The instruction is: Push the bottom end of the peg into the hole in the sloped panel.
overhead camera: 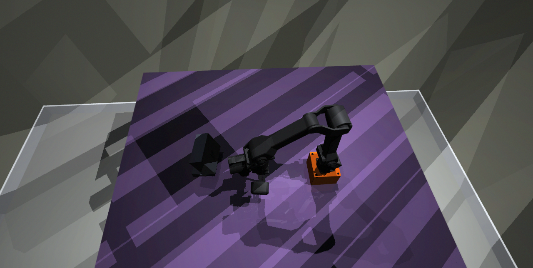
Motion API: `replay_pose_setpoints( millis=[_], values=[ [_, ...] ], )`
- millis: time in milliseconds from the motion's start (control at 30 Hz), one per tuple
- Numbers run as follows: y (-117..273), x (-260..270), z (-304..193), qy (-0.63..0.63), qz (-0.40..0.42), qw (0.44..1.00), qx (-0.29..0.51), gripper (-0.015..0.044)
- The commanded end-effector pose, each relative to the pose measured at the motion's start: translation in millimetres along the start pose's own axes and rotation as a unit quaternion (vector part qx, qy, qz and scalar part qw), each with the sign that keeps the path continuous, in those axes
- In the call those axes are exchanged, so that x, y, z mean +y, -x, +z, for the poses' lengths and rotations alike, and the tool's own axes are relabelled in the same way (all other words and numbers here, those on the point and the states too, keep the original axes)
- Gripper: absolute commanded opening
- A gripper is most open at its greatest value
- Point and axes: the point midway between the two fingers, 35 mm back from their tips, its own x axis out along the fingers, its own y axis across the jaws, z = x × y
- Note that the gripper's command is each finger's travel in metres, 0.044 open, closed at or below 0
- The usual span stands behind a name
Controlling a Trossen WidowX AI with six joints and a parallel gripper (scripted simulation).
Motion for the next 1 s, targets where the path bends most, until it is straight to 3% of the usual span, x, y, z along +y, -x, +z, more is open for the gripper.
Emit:
replay_pose_setpoints(
  millis=[0,967],
  values=[
    [1,-11,8,-0.023,0.01,1.0,-0.002,0.044],
    [-7,-99,32,-0.186,0.059,0.981,0.001,0.044]
  ],
)
